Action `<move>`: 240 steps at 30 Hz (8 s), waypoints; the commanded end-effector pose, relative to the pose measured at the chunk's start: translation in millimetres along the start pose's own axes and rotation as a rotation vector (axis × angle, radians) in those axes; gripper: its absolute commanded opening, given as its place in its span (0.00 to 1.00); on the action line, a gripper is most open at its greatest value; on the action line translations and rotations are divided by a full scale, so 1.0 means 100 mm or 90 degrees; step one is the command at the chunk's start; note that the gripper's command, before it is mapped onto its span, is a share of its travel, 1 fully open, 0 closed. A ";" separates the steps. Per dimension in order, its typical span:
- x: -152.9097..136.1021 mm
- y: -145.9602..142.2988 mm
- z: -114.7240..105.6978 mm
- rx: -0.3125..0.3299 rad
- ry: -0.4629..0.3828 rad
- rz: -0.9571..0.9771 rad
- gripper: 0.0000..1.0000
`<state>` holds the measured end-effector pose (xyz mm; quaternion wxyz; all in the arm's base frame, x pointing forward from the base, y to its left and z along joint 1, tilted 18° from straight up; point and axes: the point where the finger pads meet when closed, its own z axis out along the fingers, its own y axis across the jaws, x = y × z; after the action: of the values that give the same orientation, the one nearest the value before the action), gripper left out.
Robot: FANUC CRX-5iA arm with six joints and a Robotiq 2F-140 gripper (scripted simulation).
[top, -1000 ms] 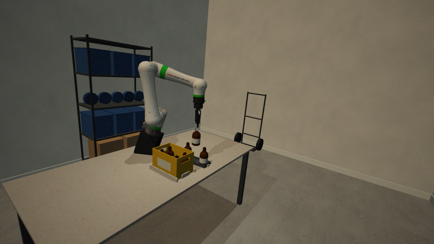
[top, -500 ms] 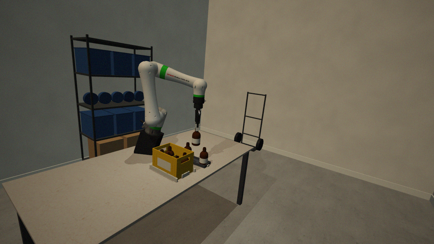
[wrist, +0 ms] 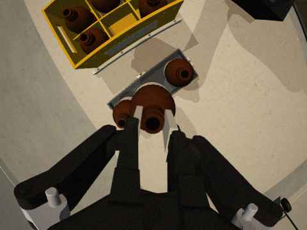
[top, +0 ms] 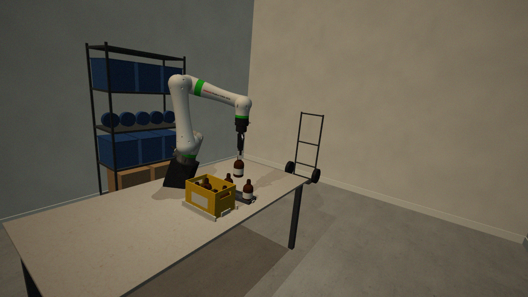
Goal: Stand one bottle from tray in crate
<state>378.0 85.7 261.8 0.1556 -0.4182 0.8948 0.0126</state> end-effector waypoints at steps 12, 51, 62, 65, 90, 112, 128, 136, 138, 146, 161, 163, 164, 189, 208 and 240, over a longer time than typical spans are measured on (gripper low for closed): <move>0.00 0.00 -0.06 0.000 0.000 0.000 0.00; 0.00 0.00 -0.22 0.000 0.000 0.000 0.00; 0.00 0.00 -0.22 0.000 0.000 0.000 0.00; 0.00 0.00 -0.22 0.000 0.000 0.000 0.00; 0.03 -0.02 -0.22 0.000 0.000 0.000 0.00; 0.21 -0.12 -0.22 0.000 0.000 0.000 0.00; 0.44 -0.26 -0.22 0.000 0.000 0.000 0.00; 0.59 -0.35 -0.22 0.000 0.000 0.000 0.00; 0.63 -0.37 -0.22 0.000 0.000 0.000 0.00; 0.75 -0.44 -0.22 0.000 0.000 0.000 0.00; 1.01 -0.59 -0.22 0.000 0.000 0.000 0.00; 1.05 -0.62 -0.22 0.000 0.000 0.000 0.00; 1.07 -0.63 -0.22 0.000 0.000 0.000 0.00; 1.46 -0.86 -0.22 0.000 0.000 0.000 0.00; 1.63 -0.96 -0.22 0.000 0.000 0.000 0.00; 1.69 -0.99 -0.22 0.000 0.000 0.000 0.00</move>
<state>344.6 -108.1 244.5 0.1557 -0.4182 0.8948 0.0127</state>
